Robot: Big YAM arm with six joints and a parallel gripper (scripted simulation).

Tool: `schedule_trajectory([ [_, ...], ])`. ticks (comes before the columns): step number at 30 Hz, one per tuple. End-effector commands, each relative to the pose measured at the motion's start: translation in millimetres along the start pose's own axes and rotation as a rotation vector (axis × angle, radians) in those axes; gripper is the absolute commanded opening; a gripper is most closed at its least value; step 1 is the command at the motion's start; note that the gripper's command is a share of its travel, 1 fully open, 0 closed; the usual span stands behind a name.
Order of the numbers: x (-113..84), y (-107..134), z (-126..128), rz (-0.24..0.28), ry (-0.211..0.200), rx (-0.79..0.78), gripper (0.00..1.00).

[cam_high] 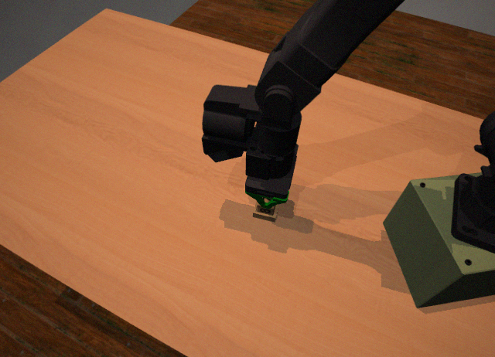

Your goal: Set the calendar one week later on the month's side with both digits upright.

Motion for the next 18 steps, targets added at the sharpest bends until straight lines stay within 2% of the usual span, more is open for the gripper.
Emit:
schedule_trajectory([
  [1, -1.2, -15.9, 1.1, -0.036, -0.004, -0.003, 0.46],
  [10, 0.4, -14.9, 0.6, -0.034, -0.003, -0.003, 0.46],
  [18, 14.5, -6.1, -2.1, -0.015, 0.001, -0.002, 0.46],
])
Point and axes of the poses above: the point where the finger pads meet when closed, its own x axis out along the fingers, its own z axis across the jaws, y = z × x, the point moved 9 cm from there along -x, back along the fingers, and after that the axes turned 11 degrees about x, right-handed, at the moved point
